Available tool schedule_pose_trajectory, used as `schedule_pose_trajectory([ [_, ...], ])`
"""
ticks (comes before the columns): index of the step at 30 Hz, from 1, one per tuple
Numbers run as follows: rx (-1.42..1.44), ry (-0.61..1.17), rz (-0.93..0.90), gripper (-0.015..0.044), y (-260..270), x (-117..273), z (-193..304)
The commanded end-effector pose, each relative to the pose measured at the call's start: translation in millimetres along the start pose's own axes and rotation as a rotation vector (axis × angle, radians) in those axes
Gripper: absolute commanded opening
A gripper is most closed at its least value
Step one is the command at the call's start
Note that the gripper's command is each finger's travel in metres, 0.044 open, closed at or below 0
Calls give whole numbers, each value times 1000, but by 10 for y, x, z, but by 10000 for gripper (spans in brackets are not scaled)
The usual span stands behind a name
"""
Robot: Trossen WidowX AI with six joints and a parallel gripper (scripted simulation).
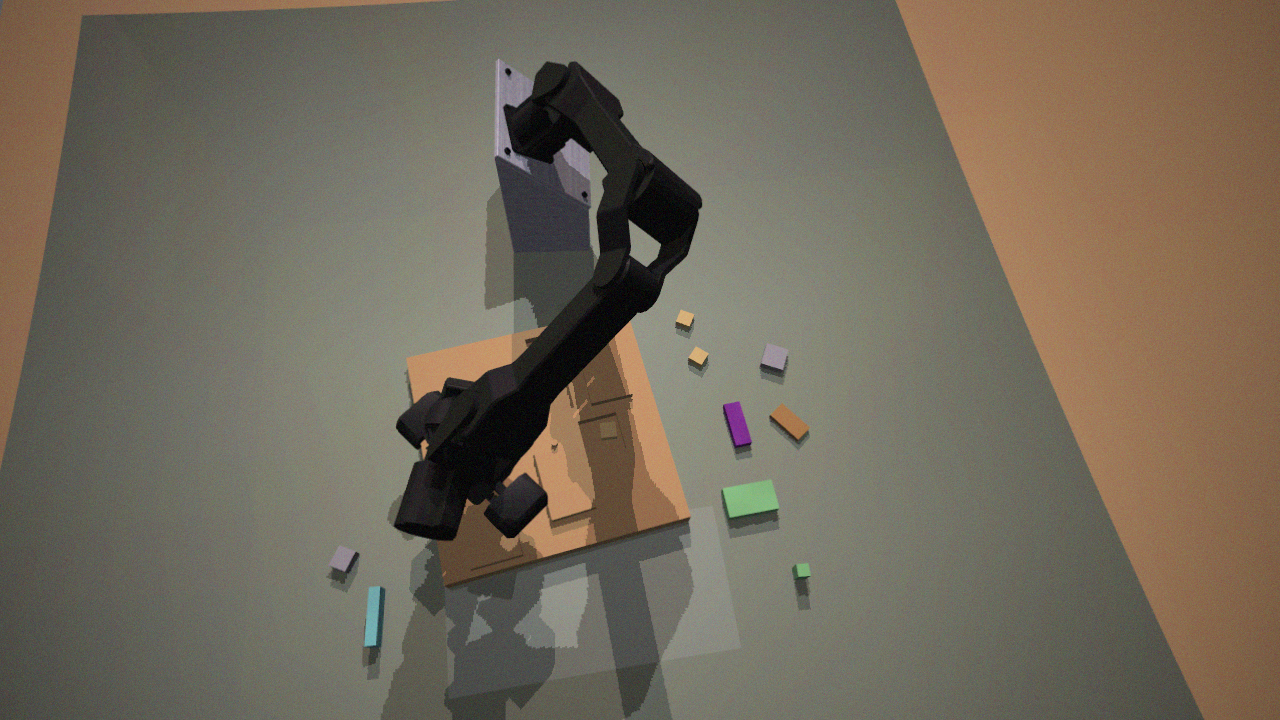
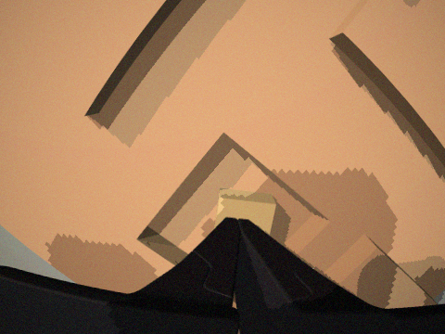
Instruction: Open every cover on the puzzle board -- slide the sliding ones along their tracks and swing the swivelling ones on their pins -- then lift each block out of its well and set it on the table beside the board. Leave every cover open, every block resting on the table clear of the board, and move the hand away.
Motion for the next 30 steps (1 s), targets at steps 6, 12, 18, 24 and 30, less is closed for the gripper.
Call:
schedule_pose_trajectory([
  [6,-61,-3,0,0,31,-17,25],
  [12,-526,-3,-1,0,19,28,20],
  [18,-1124,-3,-2,0,3,86,14],
  [24,-900,-3,-1,26,13,62,18],
  [30,-1090,-1,-1,144,2,221,24],
])
Point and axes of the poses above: the point midway between the two fingers, 35 mm back from their tips, its own x axis back along the fingers, its own y axis across the jaws, z = x × y, the point moved 2 cm from there along x, back along the fingers, and after that the axes turned 13 degrees about -x, right-handed, at the moved point
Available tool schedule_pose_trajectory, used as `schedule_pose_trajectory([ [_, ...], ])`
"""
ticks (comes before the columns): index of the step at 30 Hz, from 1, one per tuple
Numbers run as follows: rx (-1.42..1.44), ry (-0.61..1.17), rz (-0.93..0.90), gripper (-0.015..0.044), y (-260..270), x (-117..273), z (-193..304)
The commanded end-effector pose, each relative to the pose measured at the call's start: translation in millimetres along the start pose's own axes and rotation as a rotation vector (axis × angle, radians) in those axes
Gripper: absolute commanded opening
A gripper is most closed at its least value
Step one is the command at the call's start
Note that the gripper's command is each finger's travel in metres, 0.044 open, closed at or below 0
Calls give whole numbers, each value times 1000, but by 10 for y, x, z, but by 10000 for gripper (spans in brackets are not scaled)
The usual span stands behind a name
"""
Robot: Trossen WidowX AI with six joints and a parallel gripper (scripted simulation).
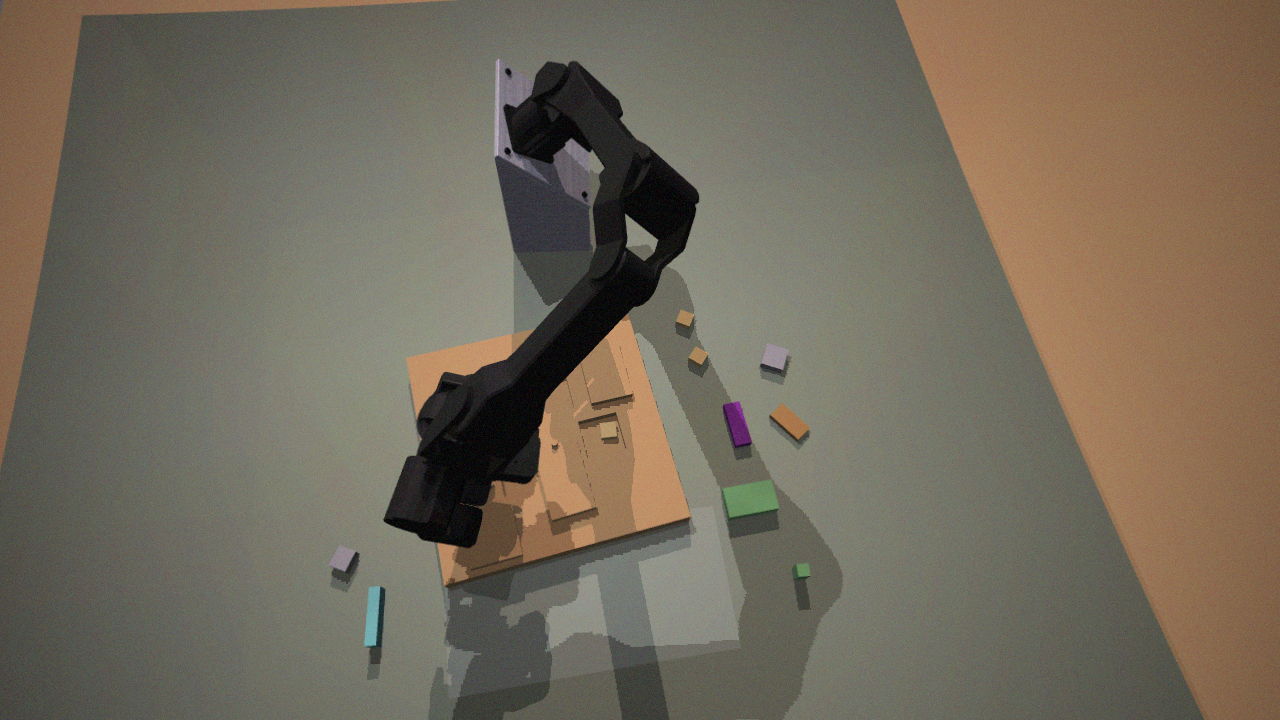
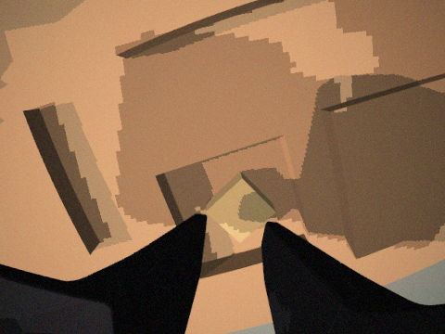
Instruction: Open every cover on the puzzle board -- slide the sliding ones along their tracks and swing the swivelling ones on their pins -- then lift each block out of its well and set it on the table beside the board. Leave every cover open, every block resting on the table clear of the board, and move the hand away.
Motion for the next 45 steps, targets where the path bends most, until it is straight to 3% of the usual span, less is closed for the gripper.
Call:
schedule_pose_trajectory([
  [1,-123,1,8,144,-24,129,-8],
  [14,-562,1,8,144,-17,505,-21],
  [22,-568,1,8,144,-18,475,-22],
  [32,-568,-1,7,144,-13,161,-31],
  [45,-568,-1,7,144,-13,155,-31],
])
Point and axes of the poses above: the point midway between the two fingers, 35 mm back from their tips, its own x axis back along the fingers, its own y axis across the jaws, z = x × y, the point moved 2 cm from there along x, back along the fingers, and after that the axes turned 13 degrees about -x, right-handed, at the moved point
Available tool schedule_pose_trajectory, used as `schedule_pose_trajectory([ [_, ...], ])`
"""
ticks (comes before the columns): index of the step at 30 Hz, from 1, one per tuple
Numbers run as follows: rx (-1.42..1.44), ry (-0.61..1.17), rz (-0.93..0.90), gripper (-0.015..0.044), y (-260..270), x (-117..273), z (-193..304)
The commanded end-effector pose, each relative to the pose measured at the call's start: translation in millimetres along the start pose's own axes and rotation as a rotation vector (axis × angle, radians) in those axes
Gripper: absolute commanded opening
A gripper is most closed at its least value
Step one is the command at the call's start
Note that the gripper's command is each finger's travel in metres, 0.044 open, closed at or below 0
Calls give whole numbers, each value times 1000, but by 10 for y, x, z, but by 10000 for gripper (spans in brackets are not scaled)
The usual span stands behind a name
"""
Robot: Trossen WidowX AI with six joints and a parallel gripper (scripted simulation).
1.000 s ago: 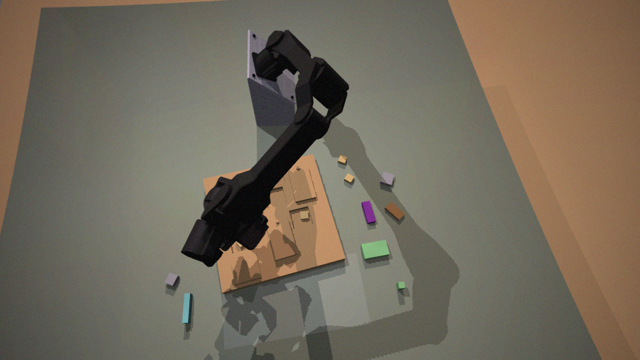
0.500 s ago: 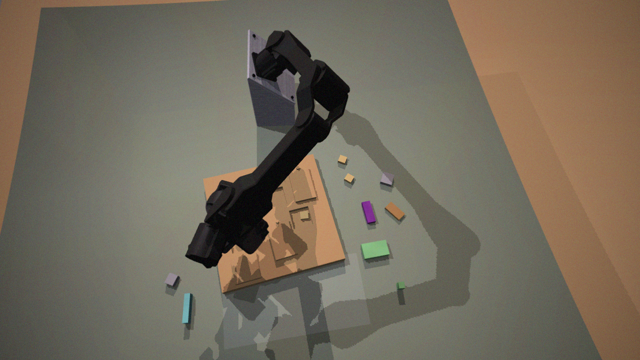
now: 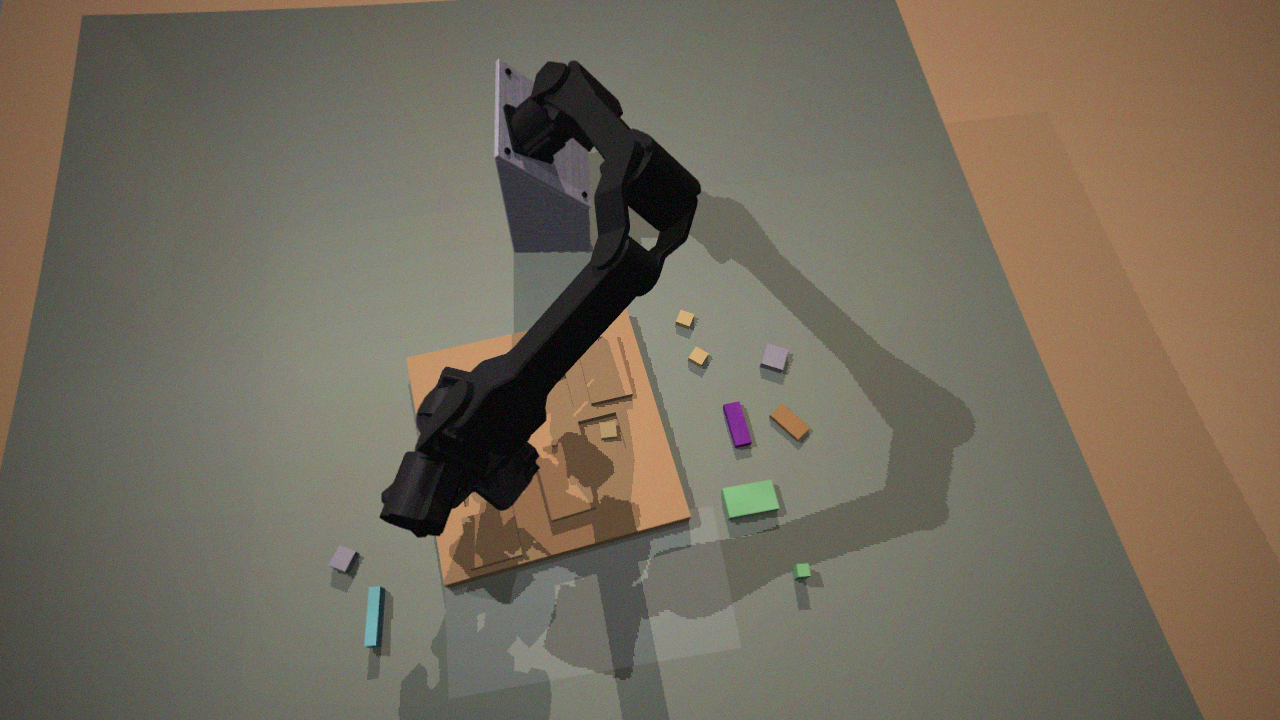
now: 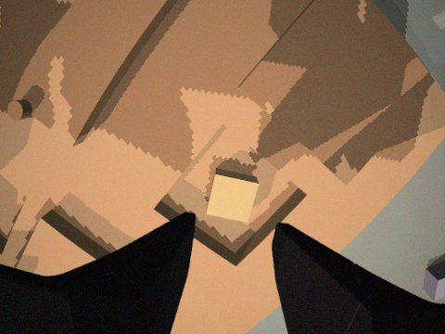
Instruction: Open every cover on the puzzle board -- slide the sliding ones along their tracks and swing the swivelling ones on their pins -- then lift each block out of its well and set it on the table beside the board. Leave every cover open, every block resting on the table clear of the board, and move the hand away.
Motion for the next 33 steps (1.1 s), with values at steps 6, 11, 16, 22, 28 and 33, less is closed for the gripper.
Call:
schedule_pose_trajectory([
  [6,-4,-4,-4,144,4,-5,-4],
  [11,-4,-4,-4,144,4,-5,-4],
  [16,-4,-4,-4,144,4,-21,-5],
  [22,-4,-4,-4,144,4,-76,-5],
  [28,-4,-5,-4,144,4,-135,-5],
  [33,-4,-5,-4,144,5,-184,-6],
])
Point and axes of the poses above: the point midway between the two fingers, 35 mm back from their tips, its own x axis back along the fingers, its own y axis across the jaws, z = x × y, the point moved 2 cm from there along x, back along the fingers, and after that the axes turned 13 degrees about -x, right-handed, at the moved point
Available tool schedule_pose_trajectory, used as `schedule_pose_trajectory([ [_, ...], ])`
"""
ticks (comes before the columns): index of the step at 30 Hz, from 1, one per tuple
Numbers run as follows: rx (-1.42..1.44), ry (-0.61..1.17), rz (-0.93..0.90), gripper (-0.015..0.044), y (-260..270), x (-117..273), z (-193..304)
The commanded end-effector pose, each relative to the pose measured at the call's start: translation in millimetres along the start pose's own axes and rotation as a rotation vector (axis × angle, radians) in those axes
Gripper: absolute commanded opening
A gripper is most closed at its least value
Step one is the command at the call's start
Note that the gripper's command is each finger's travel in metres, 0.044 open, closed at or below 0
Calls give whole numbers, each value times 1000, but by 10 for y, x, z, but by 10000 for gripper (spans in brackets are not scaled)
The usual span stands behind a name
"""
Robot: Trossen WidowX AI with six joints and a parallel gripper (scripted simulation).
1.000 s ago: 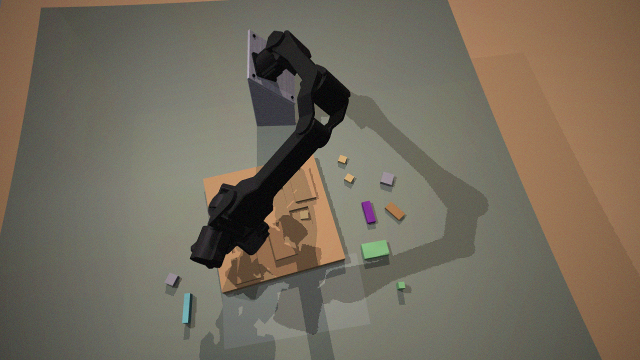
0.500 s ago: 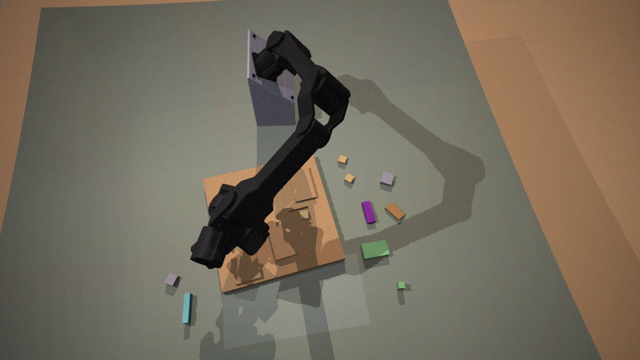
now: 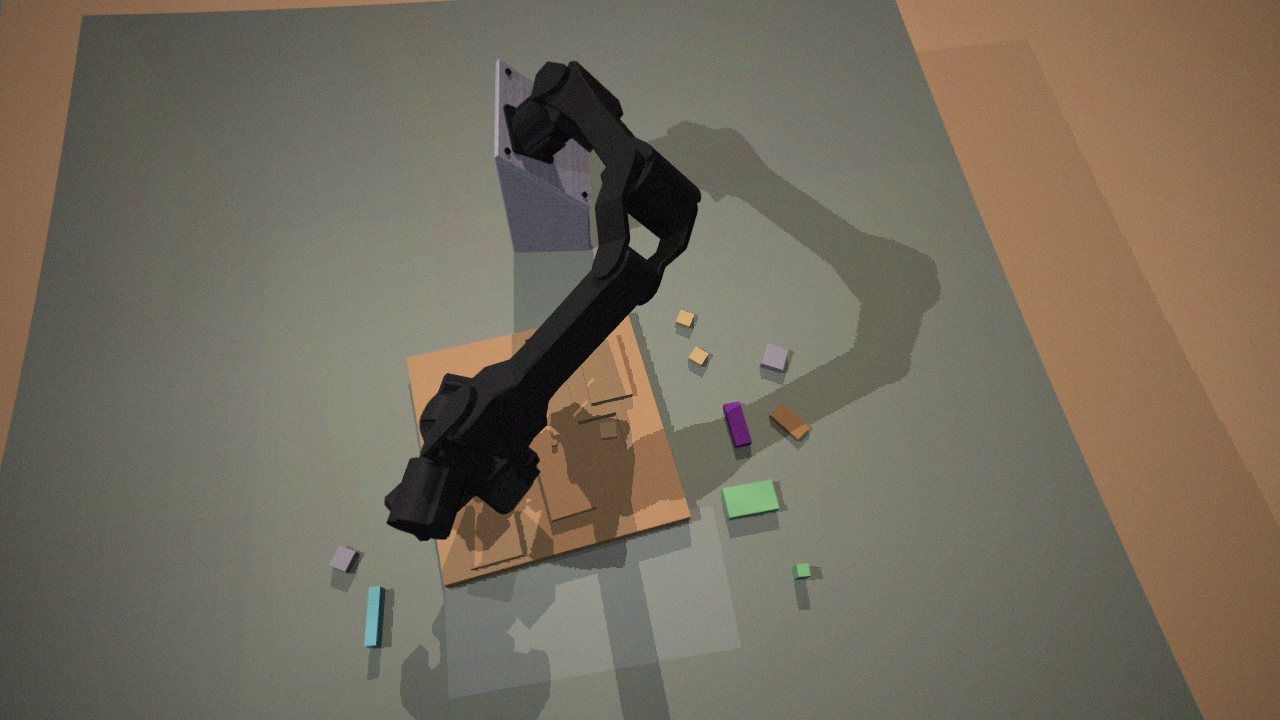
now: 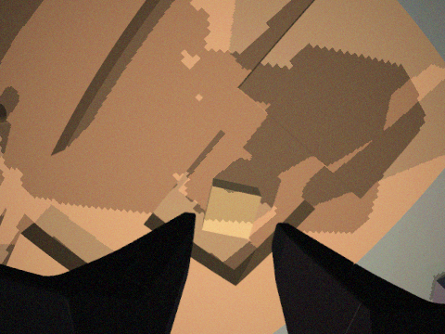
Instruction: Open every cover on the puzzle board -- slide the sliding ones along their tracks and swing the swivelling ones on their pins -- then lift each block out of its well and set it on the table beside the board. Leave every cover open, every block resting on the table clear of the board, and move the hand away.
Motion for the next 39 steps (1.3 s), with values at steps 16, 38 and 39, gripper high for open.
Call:
schedule_pose_trajectory([
  [16,-4,-3,-6,144,11,-125,-2],
  [38,0,1,-2,80,6,-177,0],
  [39,0,1,-2,80,6,-174,0],
])
Point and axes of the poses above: the point midway between the two fingers, 35 mm back from their tips, its own x axis back along the fingers, its own y axis across the jaws, z = x × y, the point moved 2 cm from there along x, back along the fingers, and after that the axes turned 13 degrees about -x, right-handed, at the moved point
